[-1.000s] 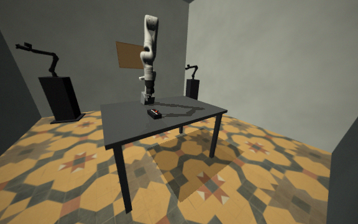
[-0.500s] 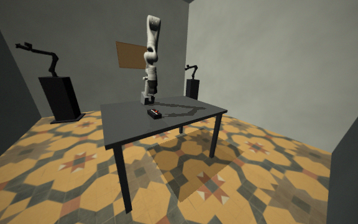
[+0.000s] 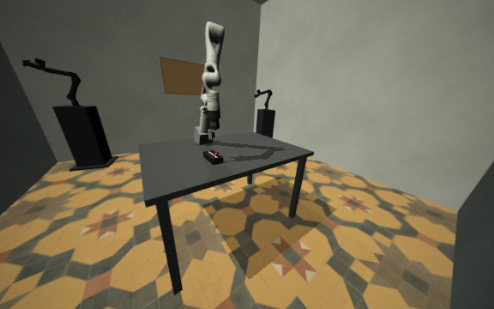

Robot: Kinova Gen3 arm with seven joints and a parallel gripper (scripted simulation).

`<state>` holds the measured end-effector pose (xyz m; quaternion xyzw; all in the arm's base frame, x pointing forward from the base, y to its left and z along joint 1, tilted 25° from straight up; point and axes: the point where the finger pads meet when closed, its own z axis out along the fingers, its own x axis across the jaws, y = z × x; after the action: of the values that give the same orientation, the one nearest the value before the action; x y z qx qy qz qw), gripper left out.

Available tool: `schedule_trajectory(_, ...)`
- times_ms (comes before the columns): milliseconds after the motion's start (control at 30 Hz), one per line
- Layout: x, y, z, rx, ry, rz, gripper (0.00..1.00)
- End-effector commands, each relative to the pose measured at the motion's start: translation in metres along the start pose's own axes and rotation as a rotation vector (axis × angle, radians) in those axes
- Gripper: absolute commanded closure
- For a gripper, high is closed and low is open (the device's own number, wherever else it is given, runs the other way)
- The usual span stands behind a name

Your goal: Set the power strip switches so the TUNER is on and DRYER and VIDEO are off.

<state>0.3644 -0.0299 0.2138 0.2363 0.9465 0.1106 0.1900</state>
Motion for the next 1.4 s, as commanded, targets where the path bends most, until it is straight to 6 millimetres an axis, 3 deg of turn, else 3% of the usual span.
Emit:
schedule_trajectory(0, 0.001, 0.002, -0.001, 0.004, -0.006, -0.012, 0.0)
schedule_trajectory(1367, 0.009, 0.029, -0.001, -0.009, -0.046, -0.137, 0.0)
